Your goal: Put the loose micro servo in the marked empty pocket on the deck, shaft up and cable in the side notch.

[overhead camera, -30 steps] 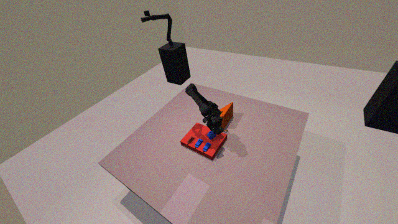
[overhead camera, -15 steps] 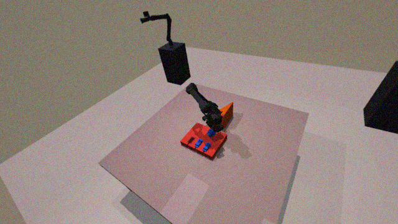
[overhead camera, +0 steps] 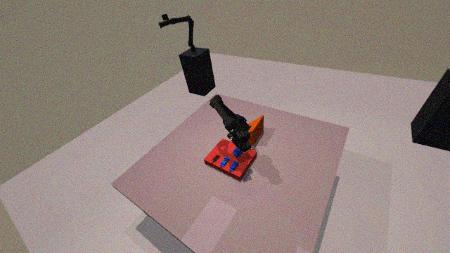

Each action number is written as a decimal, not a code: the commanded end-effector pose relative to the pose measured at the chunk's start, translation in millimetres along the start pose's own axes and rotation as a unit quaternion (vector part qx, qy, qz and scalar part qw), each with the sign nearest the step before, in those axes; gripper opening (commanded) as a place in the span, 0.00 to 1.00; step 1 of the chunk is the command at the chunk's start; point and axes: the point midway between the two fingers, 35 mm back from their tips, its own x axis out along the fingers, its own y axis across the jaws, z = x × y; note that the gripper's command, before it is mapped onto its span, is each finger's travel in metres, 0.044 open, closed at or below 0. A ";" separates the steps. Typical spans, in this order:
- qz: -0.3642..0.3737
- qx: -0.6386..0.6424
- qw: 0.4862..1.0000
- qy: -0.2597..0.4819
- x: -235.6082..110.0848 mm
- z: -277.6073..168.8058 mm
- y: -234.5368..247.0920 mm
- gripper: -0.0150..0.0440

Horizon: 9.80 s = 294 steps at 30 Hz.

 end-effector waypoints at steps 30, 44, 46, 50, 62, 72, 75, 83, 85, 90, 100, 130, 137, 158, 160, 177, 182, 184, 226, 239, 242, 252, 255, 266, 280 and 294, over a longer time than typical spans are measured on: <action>0.003 0.001 1.000 0.004 -1.9 -53.8 134.0 0.25; 0.002 0.212 0.977 0.005 -1.9 -53.9 134.0 0.25; 0.002 0.245 0.969 0.005 -1.9 -53.9 134.0 0.25; 0.002 0.312 0.950 0.005 -1.9 -53.9 134.0 0.25; 0.001 0.502 0.865 0.005 -1.9 -53.9 134.0 0.25; 0.000 0.644 0.765 0.005 -1.9 -53.9 134.0 0.25; -0.001 0.683 0.731 0.005 -1.9 -53.9 134.0 0.25; -0.001 0.777 0.629 0.005 -1.9 -53.9 134.0 0.25; -0.001 0.799 0.602 0.005 -1.9 -53.9 134.0 0.25; -0.002 0.848 0.530 0.005 -1.9 -53.9 134.0 0.25; -0.003 0.927 0.375 0.004 -1.9 -53.9 134.0 0.25; -0.004 0.983 0.183 0.003 -2.6 -89.2 120.7 0.25; -0.005 0.983 0.183 0.003 -3.1 -115.5 110.9 0.25; -0.006 0.983 0.181 0.003 2.8 -156.8 95.9 0.25; -0.006 0.983 0.181 0.003 6.0 -157.1 96.0 0.25; -0.007 0.983 0.181 0.003 16.3 -157.6 96.3 0.25; -0.007 0.983 0.181 0.004 19.4 -157.7 96.4 0.25; -0.007 0.983 0.181 0.004 21.4 -157.7 96.4 0.25; -0.007 0.983 0.181 0.005 61.9 -158.4 97.0 0.25; -0.007 0.983 0.181 0.005 65.2 -158.0 97.3 0.52; -0.007 0.983 0.181 0.005 65.2 -157.8 97.2 0.57; -0.007 0.983 0.181 0.004 30.3 -156.4 95.2 0.57; -0.010 0.983 0.185 0.001 22.7 -143.2 97.5 0.71; -0.003 0.983 0.185 0.003 -31.9 -53.5 133.5 1.00; -0.042 0.977 0.205 -0.035 -71.7 -58.1 128.8 1.00; -0.042 0.977 0.205 -0.035 -71.7 -58.1 128.8 1.00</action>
